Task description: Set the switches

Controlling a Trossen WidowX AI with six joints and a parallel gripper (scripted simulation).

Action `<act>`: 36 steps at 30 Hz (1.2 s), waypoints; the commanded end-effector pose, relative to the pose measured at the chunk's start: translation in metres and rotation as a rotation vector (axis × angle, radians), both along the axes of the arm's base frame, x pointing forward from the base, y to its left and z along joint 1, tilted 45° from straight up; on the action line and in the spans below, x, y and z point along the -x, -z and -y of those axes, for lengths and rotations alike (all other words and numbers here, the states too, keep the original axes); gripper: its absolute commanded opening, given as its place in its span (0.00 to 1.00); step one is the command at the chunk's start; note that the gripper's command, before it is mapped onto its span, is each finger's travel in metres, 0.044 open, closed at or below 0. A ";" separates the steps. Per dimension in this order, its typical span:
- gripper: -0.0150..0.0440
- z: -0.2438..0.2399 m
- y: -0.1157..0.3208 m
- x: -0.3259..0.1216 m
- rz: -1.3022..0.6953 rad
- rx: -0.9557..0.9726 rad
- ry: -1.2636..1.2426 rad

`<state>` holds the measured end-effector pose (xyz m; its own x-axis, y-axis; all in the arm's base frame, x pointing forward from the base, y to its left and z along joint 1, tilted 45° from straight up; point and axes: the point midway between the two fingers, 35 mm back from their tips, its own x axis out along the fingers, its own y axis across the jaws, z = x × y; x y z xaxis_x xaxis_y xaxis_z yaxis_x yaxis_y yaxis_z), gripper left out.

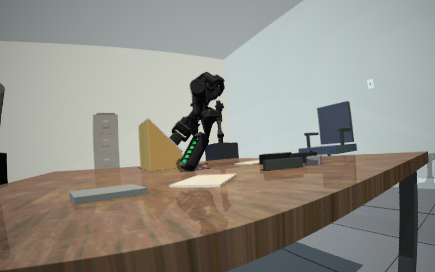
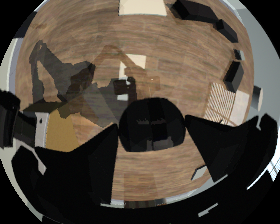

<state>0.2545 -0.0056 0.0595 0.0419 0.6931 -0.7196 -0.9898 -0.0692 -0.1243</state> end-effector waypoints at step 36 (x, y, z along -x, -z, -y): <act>0.83 -0.032 -0.003 0.006 -0.014 -0.005 0.000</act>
